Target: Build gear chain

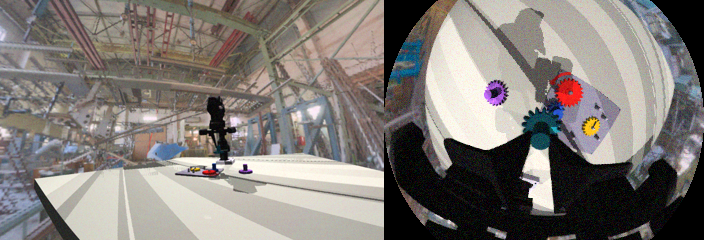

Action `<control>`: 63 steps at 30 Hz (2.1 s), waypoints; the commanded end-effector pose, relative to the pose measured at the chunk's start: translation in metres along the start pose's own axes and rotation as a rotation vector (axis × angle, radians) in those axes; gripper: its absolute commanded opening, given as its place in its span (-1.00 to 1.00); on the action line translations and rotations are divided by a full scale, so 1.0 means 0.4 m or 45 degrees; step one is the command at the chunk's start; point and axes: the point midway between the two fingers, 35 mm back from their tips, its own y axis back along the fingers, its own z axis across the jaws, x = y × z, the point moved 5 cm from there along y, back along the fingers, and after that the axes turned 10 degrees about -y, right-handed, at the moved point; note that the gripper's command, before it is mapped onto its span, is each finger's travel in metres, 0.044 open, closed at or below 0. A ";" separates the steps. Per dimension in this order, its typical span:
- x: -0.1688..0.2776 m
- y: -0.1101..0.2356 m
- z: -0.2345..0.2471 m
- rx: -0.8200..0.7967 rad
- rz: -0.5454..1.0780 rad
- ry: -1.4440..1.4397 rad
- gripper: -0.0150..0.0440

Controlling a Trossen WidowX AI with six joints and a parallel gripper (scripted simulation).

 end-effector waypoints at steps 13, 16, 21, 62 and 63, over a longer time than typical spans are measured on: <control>0.033 -0.045 -0.046 -0.003 0.000 0.005 -0.49; 0.040 -0.054 -0.054 -0.002 0.001 0.005 -0.49; 0.051 -0.069 -0.068 -0.002 0.001 0.005 -0.49; 0.079 -0.111 -0.096 0.000 0.002 0.088 -0.49; 0.079 -0.114 -0.096 0.000 0.002 0.110 -0.49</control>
